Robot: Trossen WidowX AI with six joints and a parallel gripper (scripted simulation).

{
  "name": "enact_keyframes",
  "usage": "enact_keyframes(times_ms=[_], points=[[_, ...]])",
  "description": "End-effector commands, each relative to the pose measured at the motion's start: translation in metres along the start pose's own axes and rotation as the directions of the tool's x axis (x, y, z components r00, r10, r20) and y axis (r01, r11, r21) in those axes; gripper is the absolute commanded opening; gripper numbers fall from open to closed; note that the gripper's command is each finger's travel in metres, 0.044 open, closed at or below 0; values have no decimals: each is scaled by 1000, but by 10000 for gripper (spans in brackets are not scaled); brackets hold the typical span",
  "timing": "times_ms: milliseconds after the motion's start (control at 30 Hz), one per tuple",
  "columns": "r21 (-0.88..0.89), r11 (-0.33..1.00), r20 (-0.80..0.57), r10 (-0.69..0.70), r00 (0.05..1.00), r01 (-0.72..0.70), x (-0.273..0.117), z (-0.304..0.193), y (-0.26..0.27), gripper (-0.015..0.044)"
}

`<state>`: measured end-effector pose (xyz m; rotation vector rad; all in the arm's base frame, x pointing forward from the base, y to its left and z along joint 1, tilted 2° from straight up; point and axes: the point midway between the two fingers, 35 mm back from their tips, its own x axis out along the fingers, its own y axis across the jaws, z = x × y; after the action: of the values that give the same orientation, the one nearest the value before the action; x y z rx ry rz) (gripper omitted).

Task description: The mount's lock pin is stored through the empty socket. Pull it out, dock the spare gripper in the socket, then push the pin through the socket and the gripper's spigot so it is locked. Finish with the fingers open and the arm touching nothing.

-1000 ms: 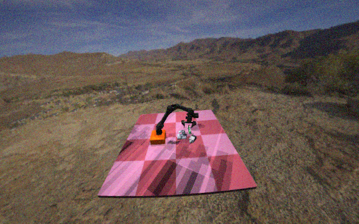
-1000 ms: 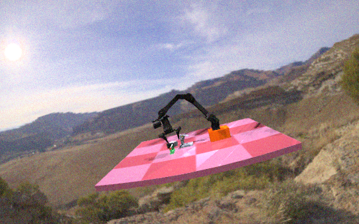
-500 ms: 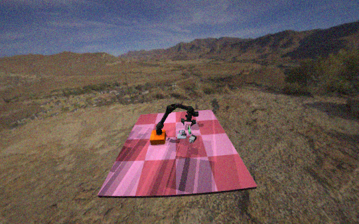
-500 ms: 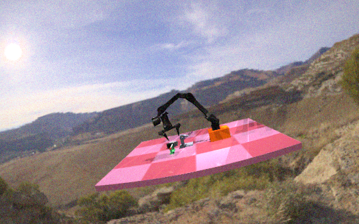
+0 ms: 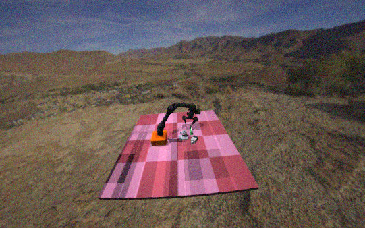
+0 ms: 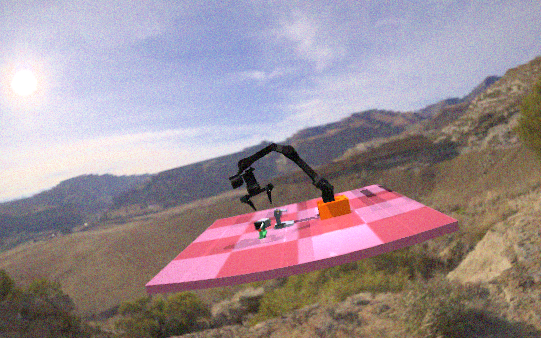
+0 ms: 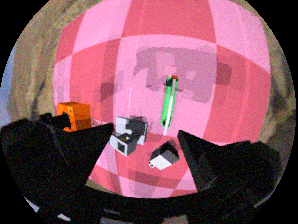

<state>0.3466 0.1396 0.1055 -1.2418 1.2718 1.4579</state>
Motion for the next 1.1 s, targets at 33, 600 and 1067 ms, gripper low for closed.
enact_keyframes(times_ms=[33, 600, 1067], points=[[2, 1000, 3, -15, 1000, 15, -22, 1, 5, 440], [519, 828, -384, 4, 923, 212, -8, -137, -52, 440], [591, 780, -432, 93, 897, 203, 63, -138, -69, 440]])
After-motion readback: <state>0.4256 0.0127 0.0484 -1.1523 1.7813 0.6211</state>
